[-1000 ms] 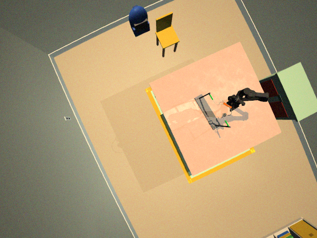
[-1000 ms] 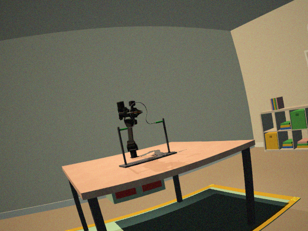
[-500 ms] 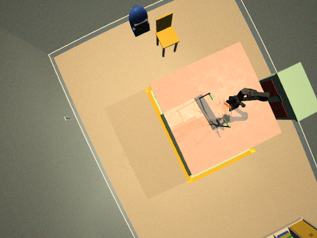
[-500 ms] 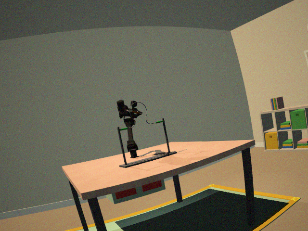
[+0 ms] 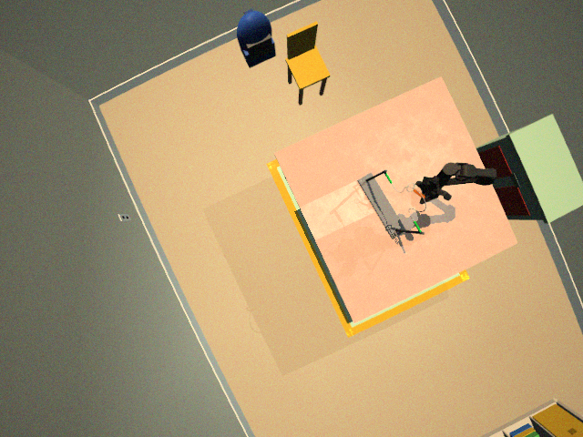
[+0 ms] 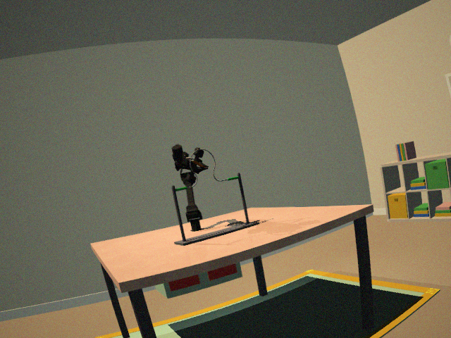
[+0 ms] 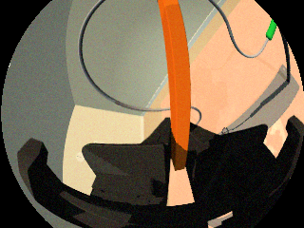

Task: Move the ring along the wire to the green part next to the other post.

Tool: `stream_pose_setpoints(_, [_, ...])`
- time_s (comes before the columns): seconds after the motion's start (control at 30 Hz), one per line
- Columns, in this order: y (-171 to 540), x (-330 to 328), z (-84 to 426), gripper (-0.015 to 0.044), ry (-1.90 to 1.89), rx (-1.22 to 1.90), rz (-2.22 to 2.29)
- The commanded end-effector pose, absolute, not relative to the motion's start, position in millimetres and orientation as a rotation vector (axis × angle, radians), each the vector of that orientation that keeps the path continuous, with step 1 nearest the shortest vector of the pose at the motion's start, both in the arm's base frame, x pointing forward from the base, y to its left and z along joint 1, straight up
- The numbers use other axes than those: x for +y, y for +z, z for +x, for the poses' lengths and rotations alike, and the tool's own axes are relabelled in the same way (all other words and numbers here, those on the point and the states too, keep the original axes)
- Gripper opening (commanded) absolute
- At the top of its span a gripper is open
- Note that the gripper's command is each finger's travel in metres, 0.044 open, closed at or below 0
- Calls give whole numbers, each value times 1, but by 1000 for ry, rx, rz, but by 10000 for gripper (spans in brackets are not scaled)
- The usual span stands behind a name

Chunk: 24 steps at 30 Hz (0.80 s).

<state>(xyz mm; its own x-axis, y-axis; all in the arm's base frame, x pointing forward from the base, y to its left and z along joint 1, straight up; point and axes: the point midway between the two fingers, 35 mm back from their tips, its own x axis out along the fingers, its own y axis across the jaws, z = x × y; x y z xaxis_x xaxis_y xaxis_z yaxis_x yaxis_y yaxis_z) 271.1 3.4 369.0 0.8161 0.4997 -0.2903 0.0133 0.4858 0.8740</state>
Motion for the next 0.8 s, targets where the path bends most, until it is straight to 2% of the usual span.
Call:
stream_pose_setpoints(0.0, [368, 3, 272, -150, 299, 565, 981])
stream_pose_setpoints(0.77, [360, -4, 273, -150, 190, 565, 655])
